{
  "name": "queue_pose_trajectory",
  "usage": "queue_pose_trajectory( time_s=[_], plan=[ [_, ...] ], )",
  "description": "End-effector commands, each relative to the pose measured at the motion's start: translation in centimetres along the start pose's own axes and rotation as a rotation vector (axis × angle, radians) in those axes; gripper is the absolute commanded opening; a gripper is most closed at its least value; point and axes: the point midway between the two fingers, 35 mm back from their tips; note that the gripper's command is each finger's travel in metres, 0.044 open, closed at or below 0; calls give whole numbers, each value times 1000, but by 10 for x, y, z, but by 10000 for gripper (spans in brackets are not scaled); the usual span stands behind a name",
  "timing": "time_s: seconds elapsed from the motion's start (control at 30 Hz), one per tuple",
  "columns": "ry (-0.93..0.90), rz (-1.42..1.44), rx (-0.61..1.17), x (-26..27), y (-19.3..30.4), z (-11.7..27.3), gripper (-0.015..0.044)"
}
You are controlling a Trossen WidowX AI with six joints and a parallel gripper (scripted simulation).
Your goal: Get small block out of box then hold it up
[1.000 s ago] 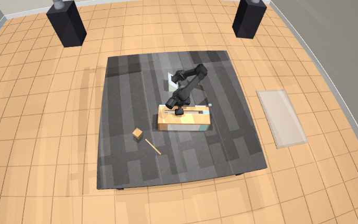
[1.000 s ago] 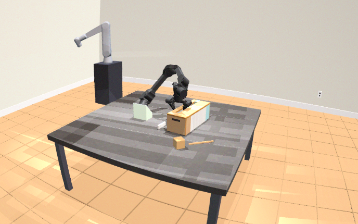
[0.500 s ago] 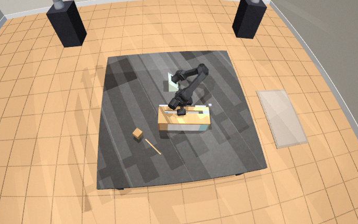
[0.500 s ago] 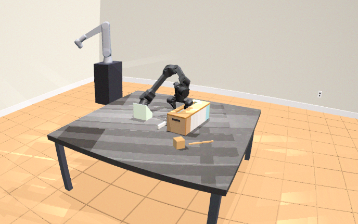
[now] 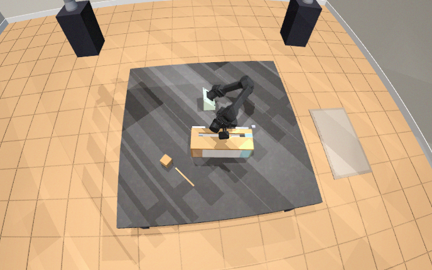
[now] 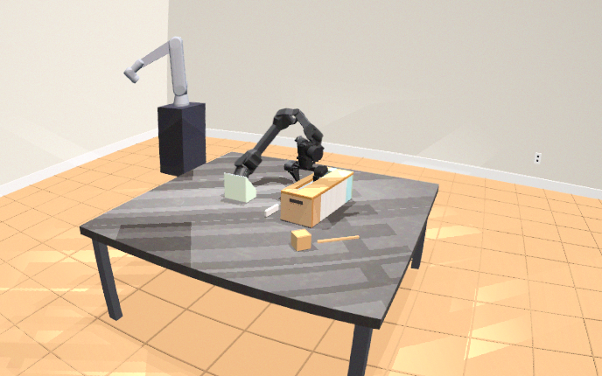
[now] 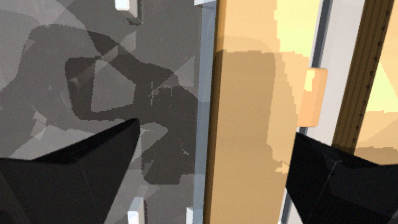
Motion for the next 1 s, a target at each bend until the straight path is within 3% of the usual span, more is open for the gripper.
queue_pose_trajectory(
  time_s=[0.0,0.97],
  plan=[
    [-2,-5,-5,1,-8,-3,400],
    [-3,-4,-7,5,-65,-14,400]
  ],
)
Point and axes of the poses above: the point midway between the two fingers, 35 mm back from their tips, its own z axis back along the fingers, its own x axis across the jaws, y = z × x, and after that the axes turned 4 degrees about -z, right-handed
